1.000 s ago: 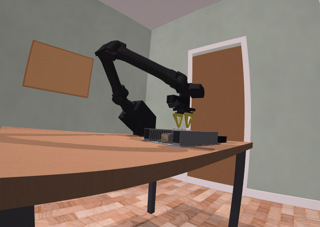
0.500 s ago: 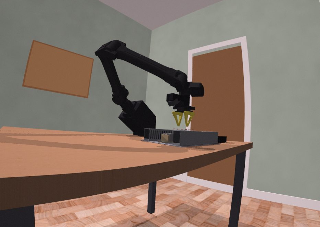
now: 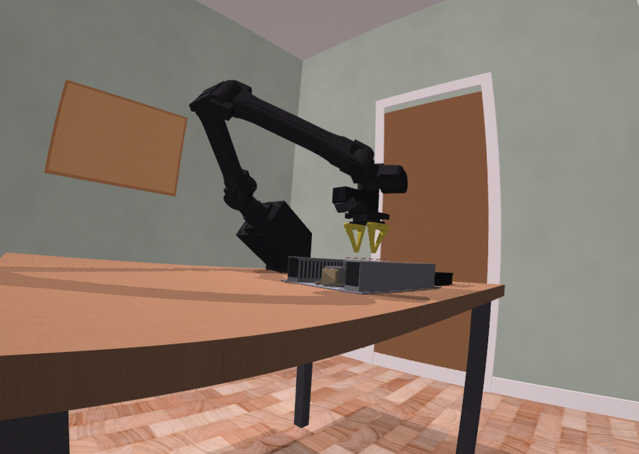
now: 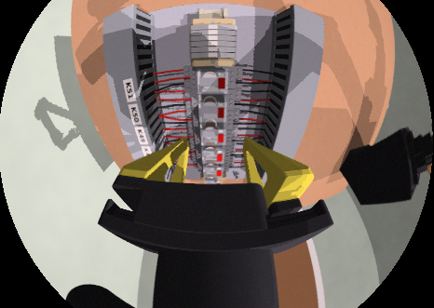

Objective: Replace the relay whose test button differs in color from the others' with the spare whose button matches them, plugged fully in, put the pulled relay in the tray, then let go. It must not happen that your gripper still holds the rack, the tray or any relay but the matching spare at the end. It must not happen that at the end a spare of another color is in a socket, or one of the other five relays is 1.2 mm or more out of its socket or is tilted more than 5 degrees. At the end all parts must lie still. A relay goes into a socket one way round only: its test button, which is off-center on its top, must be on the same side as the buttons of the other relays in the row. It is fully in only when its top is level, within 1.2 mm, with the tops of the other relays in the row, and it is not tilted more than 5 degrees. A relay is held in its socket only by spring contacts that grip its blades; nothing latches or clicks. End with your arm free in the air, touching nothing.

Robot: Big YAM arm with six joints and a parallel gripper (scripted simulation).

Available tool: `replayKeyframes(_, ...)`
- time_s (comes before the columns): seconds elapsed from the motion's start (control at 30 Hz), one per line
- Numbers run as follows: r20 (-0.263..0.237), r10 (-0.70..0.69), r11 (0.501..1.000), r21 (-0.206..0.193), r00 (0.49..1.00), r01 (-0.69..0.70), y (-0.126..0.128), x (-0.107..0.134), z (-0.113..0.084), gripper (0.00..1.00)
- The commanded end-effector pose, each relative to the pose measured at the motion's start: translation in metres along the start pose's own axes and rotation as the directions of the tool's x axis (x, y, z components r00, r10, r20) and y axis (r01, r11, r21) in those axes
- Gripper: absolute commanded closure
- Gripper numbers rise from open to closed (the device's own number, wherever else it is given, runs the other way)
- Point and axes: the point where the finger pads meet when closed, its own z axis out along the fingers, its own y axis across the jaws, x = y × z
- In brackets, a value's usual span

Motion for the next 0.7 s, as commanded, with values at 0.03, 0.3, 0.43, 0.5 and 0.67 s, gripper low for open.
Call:
replayKeyframes(0.03,-0.010,0.012,0.999,-0.050,1.000,-0.012,0.0166,0.0061,-0.0224,0.41)
replayKeyframes(0.3,-0.010,0.011,0.999,-0.050,1.000,-0.012,0.0166,0.0063,-0.0223,0.41)
replayKeyframes(0.43,-0.010,0.011,0.999,-0.050,1.000,-0.012,0.0166,0.0063,-0.0223,0.41)
replayKeyframes(0.5,-0.010,0.011,0.999,-0.050,1.000,-0.012,0.0166,0.0063,-0.0224,0.41)
replayKeyframes(0.67,-0.011,0.015,0.999,-0.050,1.000,-0.015,0.0172,0.0045,-0.0277,0.41)
